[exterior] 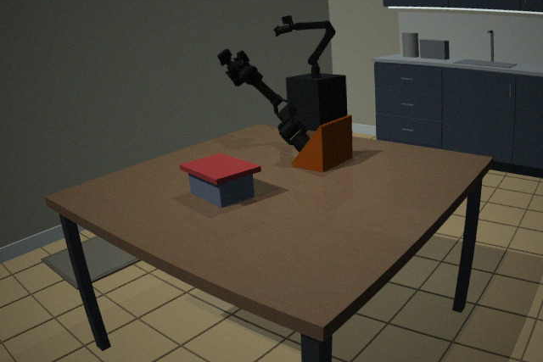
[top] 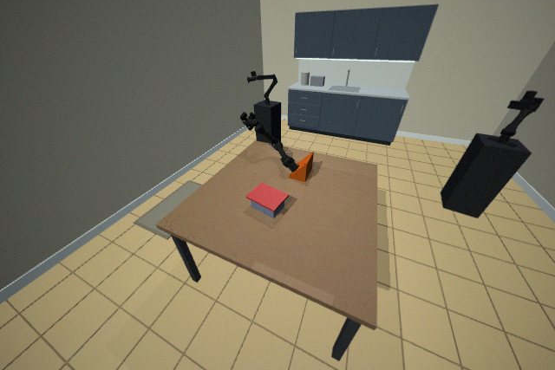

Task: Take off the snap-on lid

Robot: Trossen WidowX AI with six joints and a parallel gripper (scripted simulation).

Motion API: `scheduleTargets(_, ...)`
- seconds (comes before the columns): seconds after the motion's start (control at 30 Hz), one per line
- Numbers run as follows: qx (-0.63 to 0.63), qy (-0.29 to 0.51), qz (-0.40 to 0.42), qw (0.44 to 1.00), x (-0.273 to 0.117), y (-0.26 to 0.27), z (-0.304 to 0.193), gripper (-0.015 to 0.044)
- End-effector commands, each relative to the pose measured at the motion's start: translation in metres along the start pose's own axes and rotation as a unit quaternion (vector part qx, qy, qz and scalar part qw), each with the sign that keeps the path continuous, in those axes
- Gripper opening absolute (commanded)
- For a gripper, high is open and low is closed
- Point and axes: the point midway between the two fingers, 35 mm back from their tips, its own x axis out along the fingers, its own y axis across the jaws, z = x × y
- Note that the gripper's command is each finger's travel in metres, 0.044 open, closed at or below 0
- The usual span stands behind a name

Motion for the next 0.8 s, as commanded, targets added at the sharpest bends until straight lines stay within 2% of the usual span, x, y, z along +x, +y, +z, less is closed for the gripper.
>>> scheduleTargets(0.0,0.039,0.062,0.079,0.994,-0.02,0.061,-0.042,0.0235)
scheduleTargets(0.2,0.066,0.114,0.169,0.977,-0.049,0.118,-0.08,0.0235)
scheduleTargets(0.43,0.111,0.199,0.224,0.948,-0.089,0.166,-0.121,0.0235)
scheduleTargets(0.7,0.143,0.347,0.291,0.88,-0.18,0.226,-0.187,0.0235)
scheduleTargets(0.77,0.148,0.363,0.294,0.872,-0.189,0.23,-0.192,0.0235)
